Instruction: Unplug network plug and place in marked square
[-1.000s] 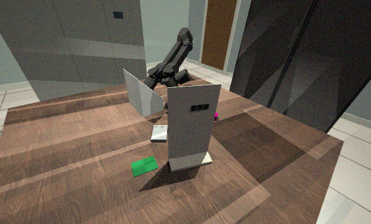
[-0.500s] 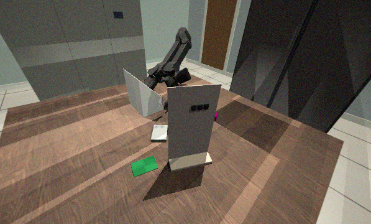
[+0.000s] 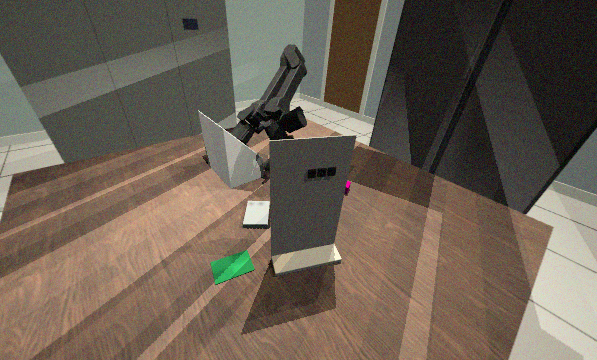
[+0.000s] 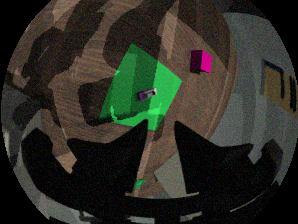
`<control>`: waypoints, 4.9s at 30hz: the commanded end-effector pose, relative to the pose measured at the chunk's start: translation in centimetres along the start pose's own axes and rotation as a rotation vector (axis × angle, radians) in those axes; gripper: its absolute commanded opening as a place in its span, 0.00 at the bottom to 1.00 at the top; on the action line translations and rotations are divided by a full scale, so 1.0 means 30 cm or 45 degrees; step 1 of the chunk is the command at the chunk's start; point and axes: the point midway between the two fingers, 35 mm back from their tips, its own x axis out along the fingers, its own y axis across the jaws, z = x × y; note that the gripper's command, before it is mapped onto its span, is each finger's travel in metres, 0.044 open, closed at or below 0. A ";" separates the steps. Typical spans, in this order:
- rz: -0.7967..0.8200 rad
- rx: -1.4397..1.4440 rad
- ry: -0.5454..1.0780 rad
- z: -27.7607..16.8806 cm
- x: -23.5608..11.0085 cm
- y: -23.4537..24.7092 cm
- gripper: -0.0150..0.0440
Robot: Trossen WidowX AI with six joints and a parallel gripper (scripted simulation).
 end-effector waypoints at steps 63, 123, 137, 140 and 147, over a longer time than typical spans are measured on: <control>-0.038 -0.009 -0.019 0.021 -0.151 -0.081 0.52; -0.048 -0.001 -0.015 0.030 -0.455 -0.251 0.52; -0.068 -0.003 -0.026 0.040 -0.491 -0.276 0.87; -0.068 -0.003 -0.026 0.040 -0.491 -0.276 1.00; -0.068 -0.003 -0.026 0.040 -0.491 -0.276 1.00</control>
